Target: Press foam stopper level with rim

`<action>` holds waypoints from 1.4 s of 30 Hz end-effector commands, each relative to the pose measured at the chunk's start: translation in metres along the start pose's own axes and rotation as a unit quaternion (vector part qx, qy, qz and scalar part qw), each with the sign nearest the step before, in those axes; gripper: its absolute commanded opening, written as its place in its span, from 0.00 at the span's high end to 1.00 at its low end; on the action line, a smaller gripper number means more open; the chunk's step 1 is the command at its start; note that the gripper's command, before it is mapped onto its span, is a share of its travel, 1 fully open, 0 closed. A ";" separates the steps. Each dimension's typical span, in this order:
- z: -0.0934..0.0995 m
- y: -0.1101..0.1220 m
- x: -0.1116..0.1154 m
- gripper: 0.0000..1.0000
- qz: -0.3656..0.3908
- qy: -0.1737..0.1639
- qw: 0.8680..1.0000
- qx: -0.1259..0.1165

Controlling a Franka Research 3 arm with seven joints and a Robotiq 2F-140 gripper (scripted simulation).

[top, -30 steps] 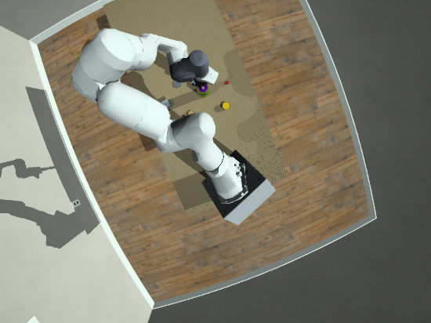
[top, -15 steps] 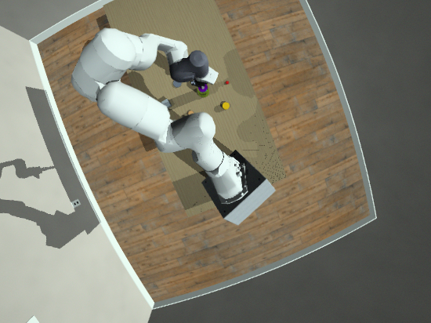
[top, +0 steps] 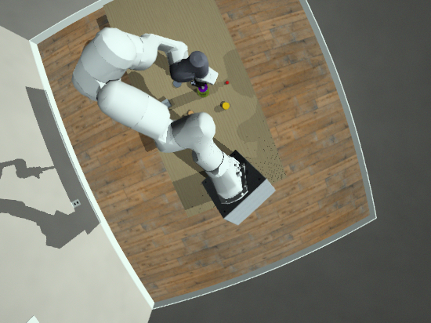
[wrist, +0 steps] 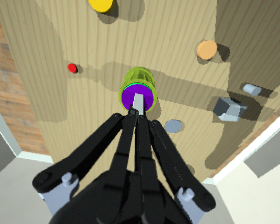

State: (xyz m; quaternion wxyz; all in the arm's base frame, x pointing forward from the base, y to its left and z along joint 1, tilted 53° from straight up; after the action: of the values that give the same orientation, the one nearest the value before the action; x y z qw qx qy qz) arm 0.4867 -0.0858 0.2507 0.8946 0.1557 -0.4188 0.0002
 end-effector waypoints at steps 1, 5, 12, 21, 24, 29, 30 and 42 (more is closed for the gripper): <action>-0.002 0.001 0.000 1.00 0.005 0.000 1.000 -0.001; -0.004 0.001 -0.001 1.00 0.005 0.000 1.000 -0.001; -0.007 0.002 -0.001 1.00 0.005 0.000 1.000 -0.001; -0.013 0.003 -0.001 1.00 0.005 0.000 1.000 -0.001; -0.013 0.003 -0.002 1.00 0.005 0.000 1.000 -0.001; -0.016 0.004 -0.002 1.00 0.005 0.000 1.000 -0.001; -0.016 0.004 -0.002 1.00 0.005 0.000 1.000 -0.001; -0.020 0.005 -0.002 1.00 0.005 0.000 1.000 -0.001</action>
State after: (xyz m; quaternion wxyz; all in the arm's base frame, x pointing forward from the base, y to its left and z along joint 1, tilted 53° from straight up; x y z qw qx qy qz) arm 0.4985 -0.0802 0.2404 0.8946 0.1527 -0.4200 -0.0031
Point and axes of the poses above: the point where the finger pads meet when closed, its own z axis back along the fingers, its own y axis across the jaws, x = y × z, the point moved 8 cm from there along z, back along the fingers, and after that the axes turned 2 degrees about z, right-handed, at the moved point
